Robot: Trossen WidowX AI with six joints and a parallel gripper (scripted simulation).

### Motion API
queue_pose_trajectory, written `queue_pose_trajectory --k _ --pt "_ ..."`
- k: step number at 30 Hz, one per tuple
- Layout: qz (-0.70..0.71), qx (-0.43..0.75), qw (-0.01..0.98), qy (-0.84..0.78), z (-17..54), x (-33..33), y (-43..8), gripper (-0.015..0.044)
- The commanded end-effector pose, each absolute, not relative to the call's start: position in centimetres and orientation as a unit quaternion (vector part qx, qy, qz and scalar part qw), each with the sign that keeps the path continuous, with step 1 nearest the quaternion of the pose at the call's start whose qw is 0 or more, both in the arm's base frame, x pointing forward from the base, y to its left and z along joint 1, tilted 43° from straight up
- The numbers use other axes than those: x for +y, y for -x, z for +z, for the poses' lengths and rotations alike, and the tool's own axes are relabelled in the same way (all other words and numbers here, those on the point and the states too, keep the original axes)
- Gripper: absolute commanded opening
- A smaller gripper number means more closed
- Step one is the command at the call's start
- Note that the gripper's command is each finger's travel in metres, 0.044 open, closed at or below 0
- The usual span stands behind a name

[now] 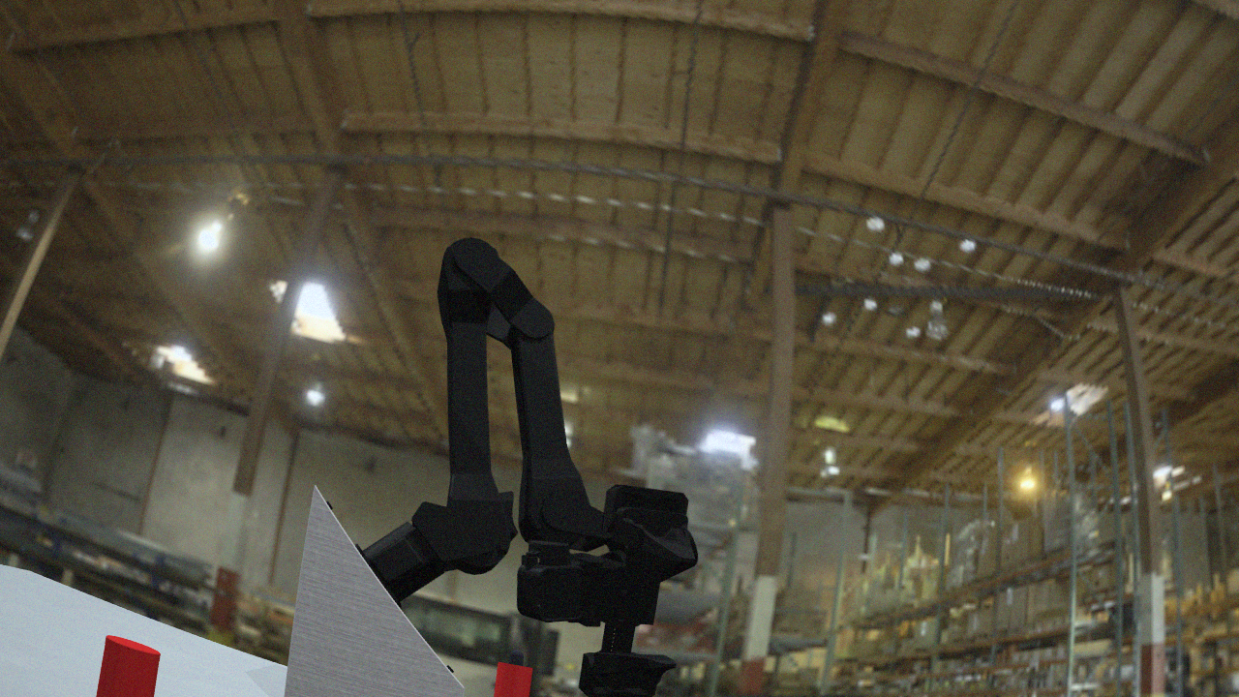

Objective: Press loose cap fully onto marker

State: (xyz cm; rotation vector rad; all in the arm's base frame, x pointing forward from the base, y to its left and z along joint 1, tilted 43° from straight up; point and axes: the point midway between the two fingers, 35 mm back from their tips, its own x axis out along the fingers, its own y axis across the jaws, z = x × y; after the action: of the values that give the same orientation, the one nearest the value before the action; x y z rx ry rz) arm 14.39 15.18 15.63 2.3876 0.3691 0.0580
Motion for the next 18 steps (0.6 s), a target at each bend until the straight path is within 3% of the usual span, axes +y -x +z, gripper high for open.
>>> queue_pose_trajectory --k 1,6,12,18 --pt "0.022 0.143 0.363 -0.921 15.7 15.3 -14.5 0.0374" --pt "-0.009 0.152 0.558 -0.815 15.6 16.9 -17.3 0.0250" --pt "-0.084 0.209 0.750 -0.622 13.5 17.7 -22.3 0.0250" --pt "-0.154 0.321 0.832 -0.426 9.7 15.9 -27.5 0.0250"
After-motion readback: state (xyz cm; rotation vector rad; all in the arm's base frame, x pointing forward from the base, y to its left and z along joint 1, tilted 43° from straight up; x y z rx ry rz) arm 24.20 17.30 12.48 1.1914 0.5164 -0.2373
